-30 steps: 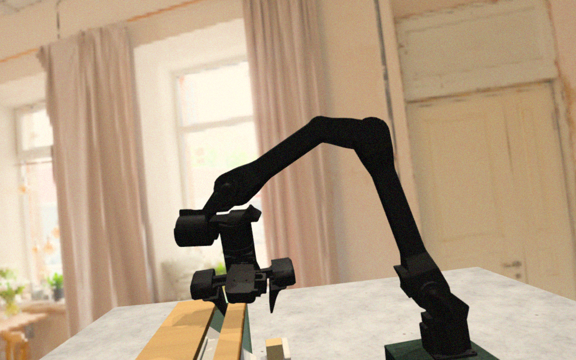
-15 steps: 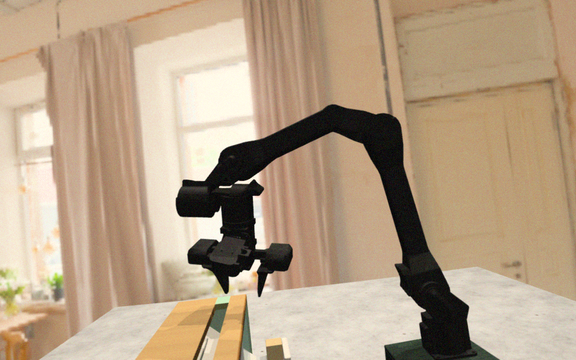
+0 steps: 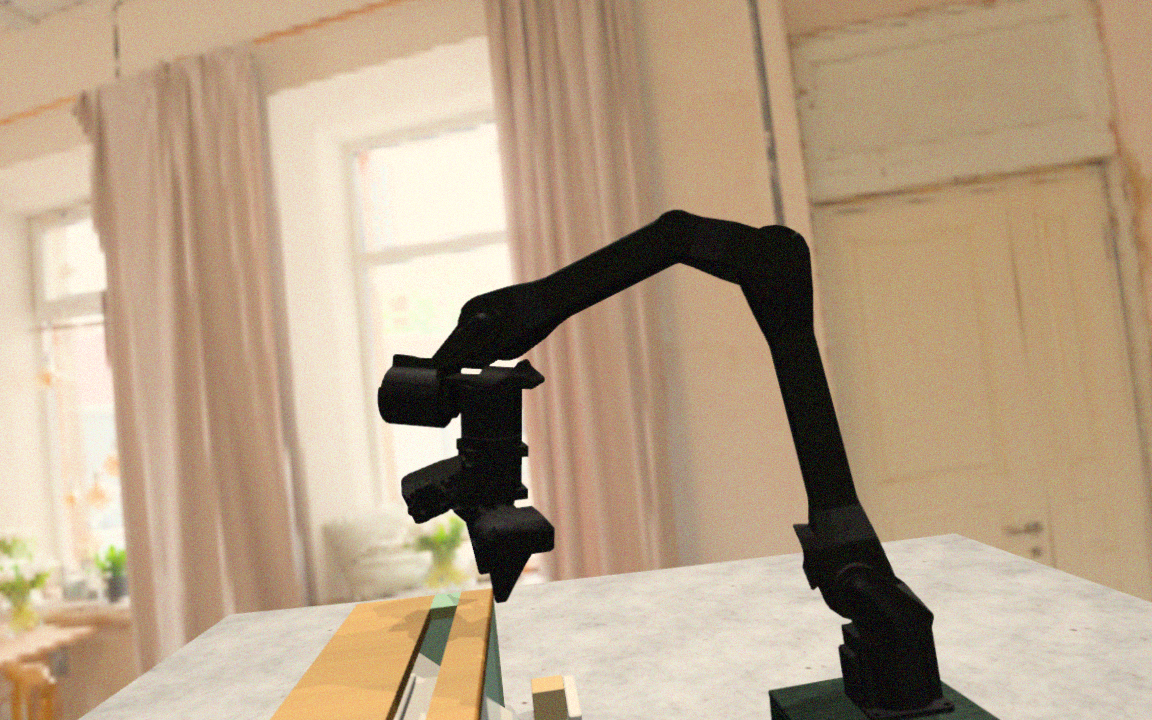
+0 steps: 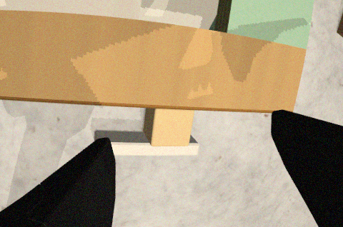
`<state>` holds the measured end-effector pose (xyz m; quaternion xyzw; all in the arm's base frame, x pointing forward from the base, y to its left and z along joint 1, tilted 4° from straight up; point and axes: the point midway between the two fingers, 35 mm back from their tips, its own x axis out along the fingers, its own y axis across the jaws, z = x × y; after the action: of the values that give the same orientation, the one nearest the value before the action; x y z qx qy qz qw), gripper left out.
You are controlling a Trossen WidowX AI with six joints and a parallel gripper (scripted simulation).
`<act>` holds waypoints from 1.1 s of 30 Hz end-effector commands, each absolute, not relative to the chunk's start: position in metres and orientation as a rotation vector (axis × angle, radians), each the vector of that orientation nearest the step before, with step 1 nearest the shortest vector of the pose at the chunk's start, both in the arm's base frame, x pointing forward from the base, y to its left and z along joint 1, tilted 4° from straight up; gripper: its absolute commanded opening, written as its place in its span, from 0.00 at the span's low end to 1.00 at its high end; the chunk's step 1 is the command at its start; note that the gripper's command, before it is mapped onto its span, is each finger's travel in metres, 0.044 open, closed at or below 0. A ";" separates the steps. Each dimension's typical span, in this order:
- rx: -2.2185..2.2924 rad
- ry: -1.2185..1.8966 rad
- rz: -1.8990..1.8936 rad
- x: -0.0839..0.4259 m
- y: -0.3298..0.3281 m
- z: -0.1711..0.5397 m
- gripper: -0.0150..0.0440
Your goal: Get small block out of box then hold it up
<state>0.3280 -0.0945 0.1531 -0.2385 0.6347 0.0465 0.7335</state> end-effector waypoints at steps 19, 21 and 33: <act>1.415 0.848 -1.035 0.306 -0.125 0.159 0.74; 1.530 0.792 -1.092 0.305 -0.127 0.160 0.74; 2.223 0.387 -1.410 0.298 -0.137 0.164 0.74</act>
<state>0.3117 -0.1289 0.1562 0.6074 0.3552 -0.4528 0.5476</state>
